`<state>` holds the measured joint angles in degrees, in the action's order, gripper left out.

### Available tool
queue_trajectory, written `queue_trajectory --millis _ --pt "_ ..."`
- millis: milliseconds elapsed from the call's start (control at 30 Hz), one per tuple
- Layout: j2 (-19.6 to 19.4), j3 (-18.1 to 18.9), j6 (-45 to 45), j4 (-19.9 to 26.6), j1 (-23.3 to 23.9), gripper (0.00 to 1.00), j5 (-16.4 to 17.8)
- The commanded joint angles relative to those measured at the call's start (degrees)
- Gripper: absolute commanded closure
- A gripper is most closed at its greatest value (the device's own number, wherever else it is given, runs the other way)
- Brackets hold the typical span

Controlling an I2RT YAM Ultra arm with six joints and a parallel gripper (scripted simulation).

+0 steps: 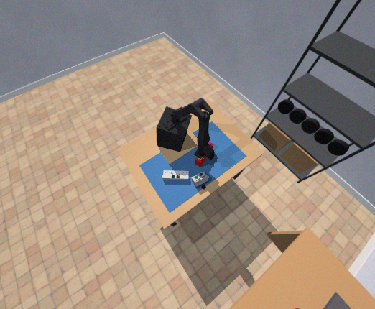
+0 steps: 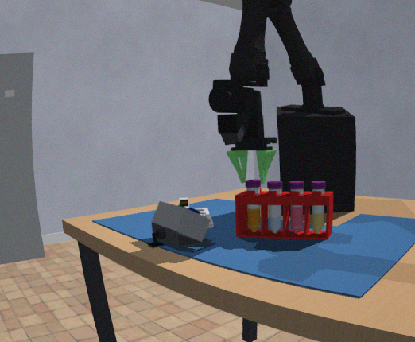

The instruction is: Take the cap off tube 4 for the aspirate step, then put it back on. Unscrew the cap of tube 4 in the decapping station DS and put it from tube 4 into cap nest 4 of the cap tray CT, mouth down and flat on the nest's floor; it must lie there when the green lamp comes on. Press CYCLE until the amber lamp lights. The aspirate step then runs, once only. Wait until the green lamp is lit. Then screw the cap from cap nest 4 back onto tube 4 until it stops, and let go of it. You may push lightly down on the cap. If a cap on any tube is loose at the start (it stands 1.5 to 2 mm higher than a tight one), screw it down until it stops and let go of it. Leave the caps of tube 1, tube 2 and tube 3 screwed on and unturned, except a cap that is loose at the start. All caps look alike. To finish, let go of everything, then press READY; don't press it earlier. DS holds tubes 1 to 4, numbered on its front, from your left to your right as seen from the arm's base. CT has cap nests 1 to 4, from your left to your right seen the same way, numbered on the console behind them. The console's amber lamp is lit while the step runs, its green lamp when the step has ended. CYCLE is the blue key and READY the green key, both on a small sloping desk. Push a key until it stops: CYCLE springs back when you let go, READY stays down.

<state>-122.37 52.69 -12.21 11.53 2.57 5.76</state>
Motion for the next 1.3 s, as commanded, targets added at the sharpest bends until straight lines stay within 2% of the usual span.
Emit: queue_trajectory --millis 0,233,267,733,967,1267 --pt "0.43 0.05 12.02 0.17 0.07 0.51 0.02" --pt "0.45 0.03 12.02 0.17 0.08 0.51 0.02" --pt "0.45 0.03 12.02 0.17 0.08 1.0 0.02" --pt "0.45 0.03 12.02 0.17 0.07 1.0 0.02" --pt "4.83 -0.29 11.63 4.26 0.46 1.0 0.08" --pt "7.78 -0.26 11.36 7.26 0.74 1.0 0.12"
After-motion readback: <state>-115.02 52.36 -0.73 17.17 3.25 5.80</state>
